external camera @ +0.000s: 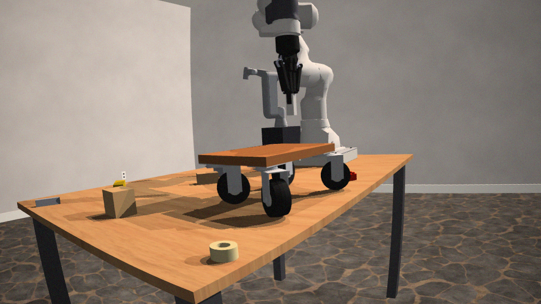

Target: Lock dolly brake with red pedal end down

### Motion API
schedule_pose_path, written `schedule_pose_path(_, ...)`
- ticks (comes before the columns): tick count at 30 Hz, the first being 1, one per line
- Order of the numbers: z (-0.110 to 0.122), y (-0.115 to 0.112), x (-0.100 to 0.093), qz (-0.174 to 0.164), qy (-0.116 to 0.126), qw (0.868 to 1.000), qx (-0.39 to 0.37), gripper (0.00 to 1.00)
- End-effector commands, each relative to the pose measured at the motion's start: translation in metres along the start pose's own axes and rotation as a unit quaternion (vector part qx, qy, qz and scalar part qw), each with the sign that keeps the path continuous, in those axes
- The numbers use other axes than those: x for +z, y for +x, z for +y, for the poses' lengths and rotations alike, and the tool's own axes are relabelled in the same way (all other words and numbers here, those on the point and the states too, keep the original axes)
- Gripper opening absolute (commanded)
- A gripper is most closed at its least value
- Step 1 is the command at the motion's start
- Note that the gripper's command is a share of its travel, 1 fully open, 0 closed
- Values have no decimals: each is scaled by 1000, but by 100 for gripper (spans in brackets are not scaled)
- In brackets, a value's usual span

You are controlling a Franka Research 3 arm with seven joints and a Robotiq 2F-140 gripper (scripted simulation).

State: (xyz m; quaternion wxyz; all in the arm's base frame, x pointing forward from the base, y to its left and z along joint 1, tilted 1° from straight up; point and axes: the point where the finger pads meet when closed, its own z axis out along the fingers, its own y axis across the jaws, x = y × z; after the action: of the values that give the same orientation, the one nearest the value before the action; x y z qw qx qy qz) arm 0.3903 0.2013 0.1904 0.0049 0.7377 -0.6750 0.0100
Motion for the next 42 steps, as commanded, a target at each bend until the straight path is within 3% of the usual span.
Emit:
schedule_pose_path(1, 1, 0, 0, 0, -3, 1000, -12, 0)
schedule_pose_path(9, 1, 0, 0, 0, -3, 1000, -14, 0)
schedule_pose_path(13, 2, 1, -1, 0, -2, 998, -64, 0)
schedule_pose_path(17, 2, 3, -4, -1, 0, 981, -191, 0)
schedule_pose_path(24, 2, 7, -2, -7, 11, 954, -299, 0)
schedule_pose_path(26, 2, 7, -2, -7, 11, 954, -299, 0)
schedule_pose_path(27, 2, 8, -1, -8, 13, 942, -336, 0)
schedule_pose_path(34, 1, 5, 21, -13, 18, 900, -435, 0)
schedule_pose_path(41, 1, 0, 38, -14, 17, 848, -529, 0)
schedule_pose_path(42, 1, 0, 38, -14, 17, 848, -529, 0)
